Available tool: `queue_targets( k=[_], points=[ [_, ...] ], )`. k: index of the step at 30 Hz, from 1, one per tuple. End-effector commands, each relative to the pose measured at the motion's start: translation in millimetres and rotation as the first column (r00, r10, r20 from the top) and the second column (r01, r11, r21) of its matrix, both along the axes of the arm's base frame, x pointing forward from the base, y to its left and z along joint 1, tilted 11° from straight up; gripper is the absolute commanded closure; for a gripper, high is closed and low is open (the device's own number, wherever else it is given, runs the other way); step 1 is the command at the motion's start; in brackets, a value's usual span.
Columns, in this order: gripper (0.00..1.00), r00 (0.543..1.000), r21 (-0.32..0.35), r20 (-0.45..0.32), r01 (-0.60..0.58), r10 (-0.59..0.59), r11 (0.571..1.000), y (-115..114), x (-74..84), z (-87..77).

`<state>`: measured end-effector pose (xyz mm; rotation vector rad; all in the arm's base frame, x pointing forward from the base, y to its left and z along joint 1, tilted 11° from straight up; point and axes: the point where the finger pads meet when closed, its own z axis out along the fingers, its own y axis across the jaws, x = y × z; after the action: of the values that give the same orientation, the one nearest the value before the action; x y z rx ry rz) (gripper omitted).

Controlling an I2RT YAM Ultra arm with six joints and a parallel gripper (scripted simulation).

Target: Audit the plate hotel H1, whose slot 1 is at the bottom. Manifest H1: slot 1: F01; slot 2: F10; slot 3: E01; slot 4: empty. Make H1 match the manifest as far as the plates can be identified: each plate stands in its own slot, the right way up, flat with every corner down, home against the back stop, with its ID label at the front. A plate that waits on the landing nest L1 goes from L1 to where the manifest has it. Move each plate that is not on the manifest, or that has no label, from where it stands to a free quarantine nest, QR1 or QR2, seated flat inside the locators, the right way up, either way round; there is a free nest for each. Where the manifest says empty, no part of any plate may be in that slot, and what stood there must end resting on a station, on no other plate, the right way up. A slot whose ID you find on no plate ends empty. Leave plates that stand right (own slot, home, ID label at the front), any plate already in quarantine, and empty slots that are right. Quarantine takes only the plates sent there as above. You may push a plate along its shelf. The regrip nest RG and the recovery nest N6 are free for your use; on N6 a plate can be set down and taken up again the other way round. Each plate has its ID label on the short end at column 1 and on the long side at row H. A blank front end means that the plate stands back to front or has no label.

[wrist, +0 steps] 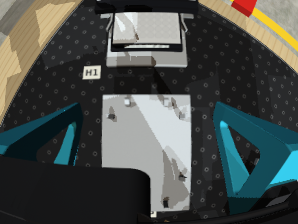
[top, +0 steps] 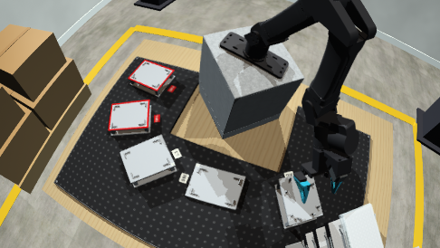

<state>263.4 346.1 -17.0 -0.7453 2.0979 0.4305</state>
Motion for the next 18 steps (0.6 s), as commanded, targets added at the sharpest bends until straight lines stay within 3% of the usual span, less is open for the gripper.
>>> queue_targets(
  k=[1,18],
  points=[
    [0.00,1.000,0.031,0.019,0.003,-0.004,1.000,4,1.1,8.4],
    [0.00,1.000,0.030,0.019,0.003,-0.004,1.000,7,3.2,-16.3]
  ],
)
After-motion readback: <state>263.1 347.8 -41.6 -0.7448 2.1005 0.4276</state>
